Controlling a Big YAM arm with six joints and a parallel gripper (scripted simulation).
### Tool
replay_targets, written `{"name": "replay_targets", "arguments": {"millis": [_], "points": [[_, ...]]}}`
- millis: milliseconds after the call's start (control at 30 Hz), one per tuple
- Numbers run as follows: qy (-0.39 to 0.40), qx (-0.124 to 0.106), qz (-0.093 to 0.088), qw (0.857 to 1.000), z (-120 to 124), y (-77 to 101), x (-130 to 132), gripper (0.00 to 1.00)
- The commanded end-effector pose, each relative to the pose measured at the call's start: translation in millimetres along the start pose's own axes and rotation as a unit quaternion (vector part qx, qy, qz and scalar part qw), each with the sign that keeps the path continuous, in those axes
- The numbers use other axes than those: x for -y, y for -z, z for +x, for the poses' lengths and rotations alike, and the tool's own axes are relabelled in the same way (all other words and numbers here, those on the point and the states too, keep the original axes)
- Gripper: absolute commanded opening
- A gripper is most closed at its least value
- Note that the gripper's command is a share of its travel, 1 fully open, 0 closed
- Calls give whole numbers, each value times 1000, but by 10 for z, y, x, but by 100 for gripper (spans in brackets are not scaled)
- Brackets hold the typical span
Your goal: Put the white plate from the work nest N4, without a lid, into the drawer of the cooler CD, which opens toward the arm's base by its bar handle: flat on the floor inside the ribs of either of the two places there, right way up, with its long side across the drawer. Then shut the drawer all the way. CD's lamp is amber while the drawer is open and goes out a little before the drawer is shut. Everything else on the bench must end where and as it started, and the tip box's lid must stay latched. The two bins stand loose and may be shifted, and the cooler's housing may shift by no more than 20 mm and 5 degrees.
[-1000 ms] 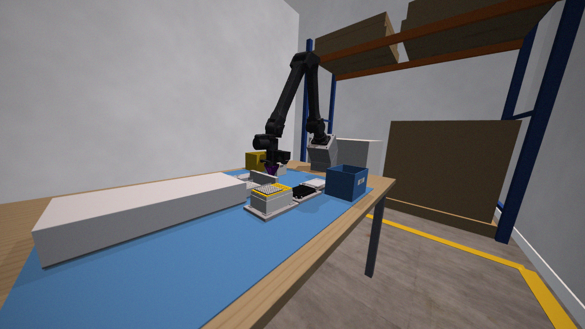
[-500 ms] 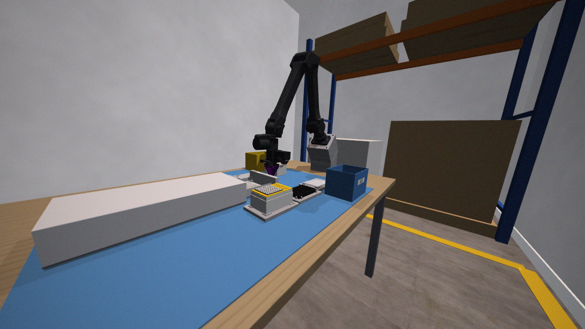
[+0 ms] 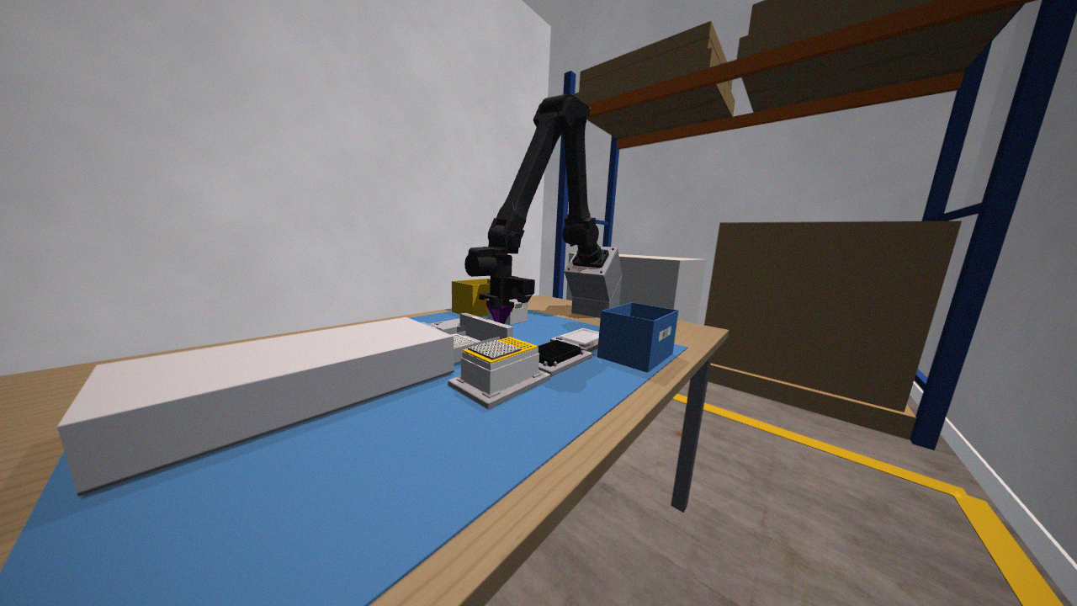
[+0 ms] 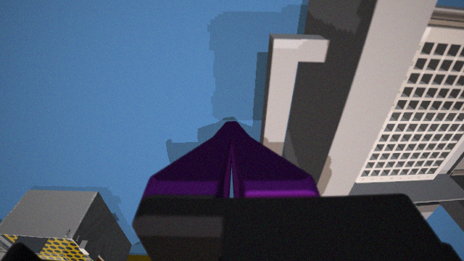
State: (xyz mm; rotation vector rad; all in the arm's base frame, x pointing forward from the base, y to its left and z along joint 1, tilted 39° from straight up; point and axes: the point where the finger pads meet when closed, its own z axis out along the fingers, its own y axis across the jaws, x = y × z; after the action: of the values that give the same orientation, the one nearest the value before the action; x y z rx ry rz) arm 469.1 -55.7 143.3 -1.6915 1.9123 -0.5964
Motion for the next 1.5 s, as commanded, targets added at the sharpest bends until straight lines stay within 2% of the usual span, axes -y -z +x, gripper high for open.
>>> {"name": "replay_targets", "arguments": {"millis": [0, 667, 833, 867, 1467], "points": [[0, 3, -1, 1000, -47, -19, 156, 0], [0, 2, 1, 1000, -41, -14, 407, 0], [0, 2, 4, 1000, -40, -13, 492, 0], [1, 2, 10, 1000, -40, -13, 518, 0], [1, 2, 11, 1000, -40, -13, 526, 0]]}}
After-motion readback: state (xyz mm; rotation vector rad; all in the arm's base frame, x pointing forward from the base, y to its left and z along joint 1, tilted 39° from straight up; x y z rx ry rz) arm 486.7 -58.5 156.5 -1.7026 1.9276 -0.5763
